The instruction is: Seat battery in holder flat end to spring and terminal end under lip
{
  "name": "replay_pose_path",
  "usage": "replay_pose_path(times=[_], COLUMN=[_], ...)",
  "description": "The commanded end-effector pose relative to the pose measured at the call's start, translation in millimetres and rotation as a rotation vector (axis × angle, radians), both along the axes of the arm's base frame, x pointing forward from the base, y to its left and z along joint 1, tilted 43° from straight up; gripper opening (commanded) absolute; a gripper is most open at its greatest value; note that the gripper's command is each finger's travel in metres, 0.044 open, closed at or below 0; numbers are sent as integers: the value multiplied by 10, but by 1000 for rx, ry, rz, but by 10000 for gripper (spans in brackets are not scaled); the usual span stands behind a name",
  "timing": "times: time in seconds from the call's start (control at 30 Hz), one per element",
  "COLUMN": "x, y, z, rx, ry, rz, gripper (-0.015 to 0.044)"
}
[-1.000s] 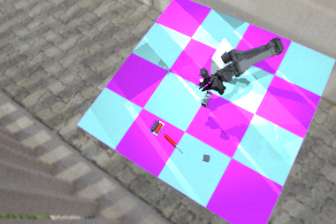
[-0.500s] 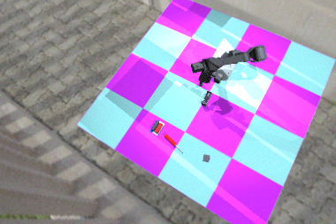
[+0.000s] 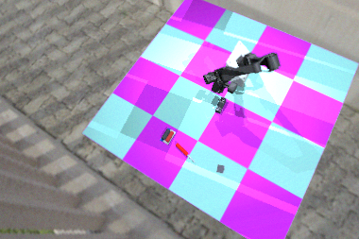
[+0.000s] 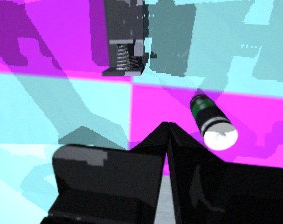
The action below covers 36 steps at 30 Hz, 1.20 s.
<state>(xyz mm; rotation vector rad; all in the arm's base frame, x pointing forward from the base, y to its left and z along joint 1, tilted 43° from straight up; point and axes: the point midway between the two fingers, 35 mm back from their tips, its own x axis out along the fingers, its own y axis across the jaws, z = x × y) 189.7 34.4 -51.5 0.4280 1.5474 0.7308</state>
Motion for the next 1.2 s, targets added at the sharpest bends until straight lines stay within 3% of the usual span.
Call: replay_pose_path(times=[0.0, 1.17], x=[-86, 8], y=[191, -170], z=[-171, -511], rx=[11, 5], ry=[9, 7], rz=[-4, -4], gripper=[0, 0])
